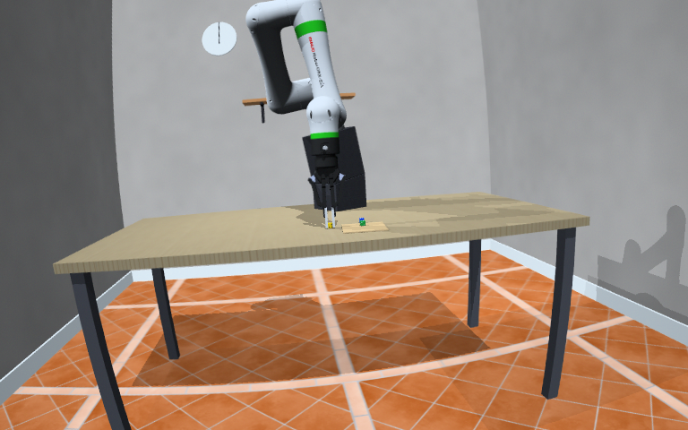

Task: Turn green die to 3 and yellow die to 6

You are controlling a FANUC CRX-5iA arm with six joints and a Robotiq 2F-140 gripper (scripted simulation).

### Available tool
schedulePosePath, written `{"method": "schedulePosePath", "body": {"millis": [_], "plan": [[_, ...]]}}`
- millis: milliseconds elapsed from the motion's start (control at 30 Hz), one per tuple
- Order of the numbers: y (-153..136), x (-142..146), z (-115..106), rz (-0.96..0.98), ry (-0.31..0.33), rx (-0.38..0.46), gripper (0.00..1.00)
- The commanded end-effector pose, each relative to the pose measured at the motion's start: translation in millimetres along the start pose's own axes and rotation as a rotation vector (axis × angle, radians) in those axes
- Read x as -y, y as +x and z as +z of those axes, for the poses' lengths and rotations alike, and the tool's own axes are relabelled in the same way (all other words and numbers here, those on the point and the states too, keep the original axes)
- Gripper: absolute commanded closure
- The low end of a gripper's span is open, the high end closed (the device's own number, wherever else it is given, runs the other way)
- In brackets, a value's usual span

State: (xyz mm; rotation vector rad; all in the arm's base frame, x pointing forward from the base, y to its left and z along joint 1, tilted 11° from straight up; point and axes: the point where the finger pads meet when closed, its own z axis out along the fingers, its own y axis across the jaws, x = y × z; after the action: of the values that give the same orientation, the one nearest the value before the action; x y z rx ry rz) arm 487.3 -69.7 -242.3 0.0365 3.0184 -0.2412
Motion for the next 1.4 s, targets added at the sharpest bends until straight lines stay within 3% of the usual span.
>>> {"method": "schedulePosePath", "body": {"millis": [0, 900, 1367], "plan": [[-0.1, 0.0, 0.0, 0.000, 0.000, 0.000, 0.93], [-0.2, 0.1, -1.5, 0.000, 0.000, 0.000, 0.93], [-0.2, 0.1, -32.7, 0.000, 0.000, 0.000, 0.93]]}}
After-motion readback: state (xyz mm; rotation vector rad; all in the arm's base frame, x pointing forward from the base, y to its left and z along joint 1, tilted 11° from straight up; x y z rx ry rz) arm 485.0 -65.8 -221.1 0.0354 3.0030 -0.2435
